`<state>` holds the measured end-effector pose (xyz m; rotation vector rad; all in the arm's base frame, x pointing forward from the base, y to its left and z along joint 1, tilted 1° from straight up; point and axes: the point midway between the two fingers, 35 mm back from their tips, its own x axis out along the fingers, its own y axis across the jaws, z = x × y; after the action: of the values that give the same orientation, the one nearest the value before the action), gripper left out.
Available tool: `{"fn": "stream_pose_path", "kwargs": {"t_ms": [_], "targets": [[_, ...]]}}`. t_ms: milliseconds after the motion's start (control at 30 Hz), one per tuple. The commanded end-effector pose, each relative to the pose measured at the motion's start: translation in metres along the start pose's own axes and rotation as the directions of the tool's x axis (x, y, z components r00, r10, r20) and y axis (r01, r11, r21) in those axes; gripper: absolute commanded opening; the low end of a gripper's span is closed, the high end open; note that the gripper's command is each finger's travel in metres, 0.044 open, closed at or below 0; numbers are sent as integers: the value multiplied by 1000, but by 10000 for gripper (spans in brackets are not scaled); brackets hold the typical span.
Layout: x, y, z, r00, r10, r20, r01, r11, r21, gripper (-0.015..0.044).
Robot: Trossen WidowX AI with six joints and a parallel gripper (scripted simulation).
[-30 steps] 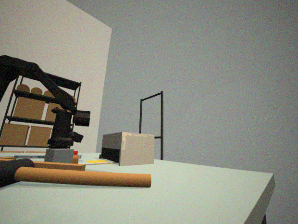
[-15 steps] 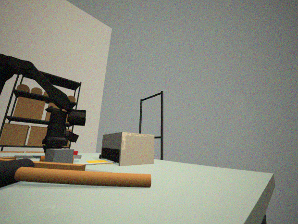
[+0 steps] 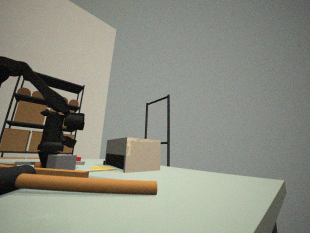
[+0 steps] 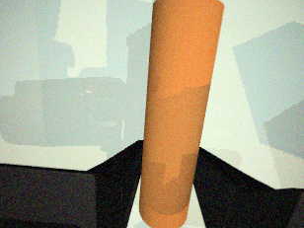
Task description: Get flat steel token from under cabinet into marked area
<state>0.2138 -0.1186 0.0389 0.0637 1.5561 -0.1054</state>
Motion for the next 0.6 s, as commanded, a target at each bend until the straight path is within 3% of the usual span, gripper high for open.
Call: {"fn": "stream_pose_path", "kwargs": {"t_ms": [0, 567], "targets": [[1, 0, -7, 1000, 1, -2, -1, 1000, -4, 0], [0, -4, -15, 1000, 0, -1, 0, 1000, -16, 0]]}}
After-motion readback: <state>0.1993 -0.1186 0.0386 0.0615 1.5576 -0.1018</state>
